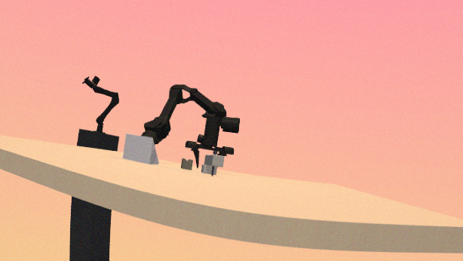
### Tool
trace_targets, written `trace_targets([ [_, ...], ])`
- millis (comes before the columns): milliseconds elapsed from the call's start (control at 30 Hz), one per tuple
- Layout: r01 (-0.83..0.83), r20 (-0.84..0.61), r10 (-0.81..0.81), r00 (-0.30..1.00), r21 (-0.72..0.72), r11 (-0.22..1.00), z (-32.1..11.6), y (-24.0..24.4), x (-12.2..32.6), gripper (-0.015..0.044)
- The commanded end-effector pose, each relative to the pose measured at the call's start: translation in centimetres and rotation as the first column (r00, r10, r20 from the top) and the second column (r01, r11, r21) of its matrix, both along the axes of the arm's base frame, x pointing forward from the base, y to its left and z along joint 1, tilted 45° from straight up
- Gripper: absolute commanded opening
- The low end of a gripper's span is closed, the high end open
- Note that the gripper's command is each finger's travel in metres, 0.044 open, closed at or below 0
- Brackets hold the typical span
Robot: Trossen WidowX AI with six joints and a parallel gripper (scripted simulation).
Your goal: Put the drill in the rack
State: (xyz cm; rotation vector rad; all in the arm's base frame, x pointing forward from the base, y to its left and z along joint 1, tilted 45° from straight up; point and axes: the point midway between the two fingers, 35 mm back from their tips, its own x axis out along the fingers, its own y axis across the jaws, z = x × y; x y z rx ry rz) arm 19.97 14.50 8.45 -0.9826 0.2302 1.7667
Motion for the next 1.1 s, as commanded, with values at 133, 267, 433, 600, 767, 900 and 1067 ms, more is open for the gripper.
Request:
trace_targets([
  [133,0.000,0.001,0.000,1.000,0.000,1.000,0.04,0.01,0.01,0.0125],
  [267,0.000,0.001,0.000,1.000,0.000,1.000,0.04,0.01,0.01,0.0020],
  [433,0.000,0.001,0.000,1.000,0.000,1.000,0.04,0.01,0.01,0.0000],
  [600,-0.001,0.001,0.001,1.000,-0.006,1.000,0.12,-0.15,-0.05,0.0000],
  [767,-0.001,0.001,0.001,1.000,-0.006,1.000,0.21,-0.23,-0.10,0.0000],
  [900,-0.001,0.001,0.001,1.000,-0.006,1.000,0.25,-0.29,-0.10,0.0000],
  [1067,-0.001,0.001,0.001,1.000,-0.006,1.000,0.26,-0.36,-0.10,0.0000],
])
